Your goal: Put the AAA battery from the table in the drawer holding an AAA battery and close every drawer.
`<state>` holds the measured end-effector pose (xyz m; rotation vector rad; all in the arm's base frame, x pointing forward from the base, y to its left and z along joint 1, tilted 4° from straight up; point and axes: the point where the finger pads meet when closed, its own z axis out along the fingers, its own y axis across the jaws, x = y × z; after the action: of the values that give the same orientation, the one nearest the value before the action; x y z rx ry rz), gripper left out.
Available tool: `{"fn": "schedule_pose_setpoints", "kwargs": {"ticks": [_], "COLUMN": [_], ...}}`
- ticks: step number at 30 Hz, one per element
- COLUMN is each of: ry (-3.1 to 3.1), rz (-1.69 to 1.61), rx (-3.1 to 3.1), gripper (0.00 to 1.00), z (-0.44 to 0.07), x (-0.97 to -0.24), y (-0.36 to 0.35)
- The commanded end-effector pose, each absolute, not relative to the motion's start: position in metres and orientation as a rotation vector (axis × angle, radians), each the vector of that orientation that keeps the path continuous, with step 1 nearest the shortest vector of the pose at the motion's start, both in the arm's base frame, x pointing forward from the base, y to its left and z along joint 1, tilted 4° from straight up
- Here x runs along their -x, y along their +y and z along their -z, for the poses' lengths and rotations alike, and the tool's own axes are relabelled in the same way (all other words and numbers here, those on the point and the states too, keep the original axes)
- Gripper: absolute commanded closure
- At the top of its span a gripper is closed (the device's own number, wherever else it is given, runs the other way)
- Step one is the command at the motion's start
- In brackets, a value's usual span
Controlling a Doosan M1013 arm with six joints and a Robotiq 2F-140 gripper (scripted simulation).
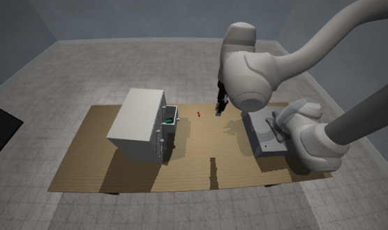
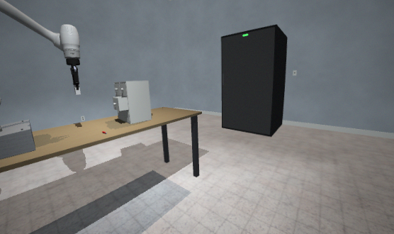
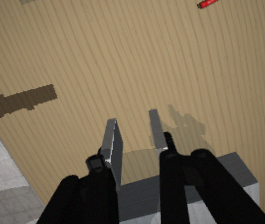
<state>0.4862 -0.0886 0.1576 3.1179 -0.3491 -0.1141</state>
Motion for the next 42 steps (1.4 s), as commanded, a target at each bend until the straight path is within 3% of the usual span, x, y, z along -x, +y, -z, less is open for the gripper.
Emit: {"fn": "schedule_pose_setpoints", "kwargs": {"ticks": [1,2,30,42], "ry": [-0.349,-0.349,-0.349,-0.349], "rz": [0.114,0.114,0.114,0.114], "rx": [-3.118,-3.118,-3.118,-3.118], "gripper": [0.8,0.0,0.0,0.0], "z": [-0.158,-0.158,-0.174,-0.279], "x": [-0.486,-0.486,-0.487,-0.495], "y": [-0.089,-0.089,-0.089,-0.089]}}
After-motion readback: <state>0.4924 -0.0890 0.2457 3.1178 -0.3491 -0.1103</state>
